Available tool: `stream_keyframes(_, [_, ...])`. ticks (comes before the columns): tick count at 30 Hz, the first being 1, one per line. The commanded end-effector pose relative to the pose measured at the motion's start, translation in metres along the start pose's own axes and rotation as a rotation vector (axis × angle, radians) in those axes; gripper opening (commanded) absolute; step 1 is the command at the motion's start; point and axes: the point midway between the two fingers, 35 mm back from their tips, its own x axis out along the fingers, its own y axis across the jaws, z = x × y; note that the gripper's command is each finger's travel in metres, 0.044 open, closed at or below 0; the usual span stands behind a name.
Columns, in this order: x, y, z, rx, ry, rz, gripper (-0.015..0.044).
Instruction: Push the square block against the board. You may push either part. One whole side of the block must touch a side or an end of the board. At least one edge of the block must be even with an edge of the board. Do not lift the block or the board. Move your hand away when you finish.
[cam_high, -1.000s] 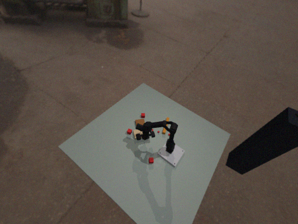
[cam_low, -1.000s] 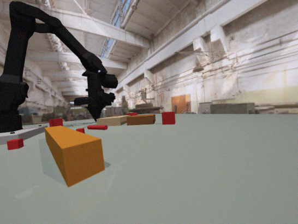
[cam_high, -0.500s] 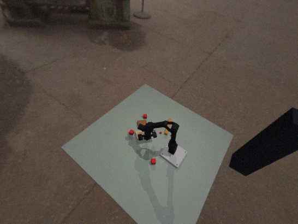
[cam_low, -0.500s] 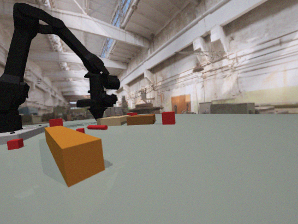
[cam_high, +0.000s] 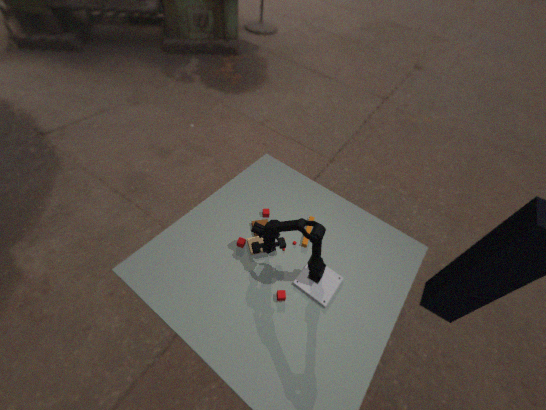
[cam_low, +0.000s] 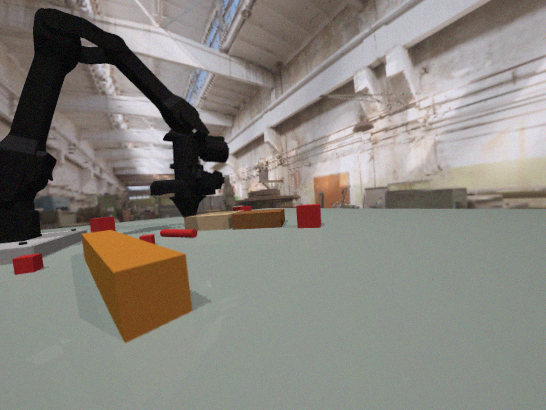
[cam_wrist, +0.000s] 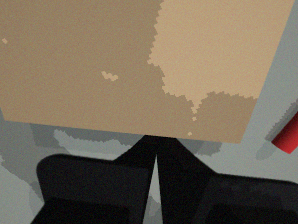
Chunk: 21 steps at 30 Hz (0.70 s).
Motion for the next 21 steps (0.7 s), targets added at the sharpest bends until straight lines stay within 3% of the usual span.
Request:
stream_keyframes(1, [0.000,0.001,0.010,0.000,-0.005,-0.001,0.0000])
stream_keyframes(21, [0.000,0.002,0.017,0.000,-0.005,-0.001,0.0000])
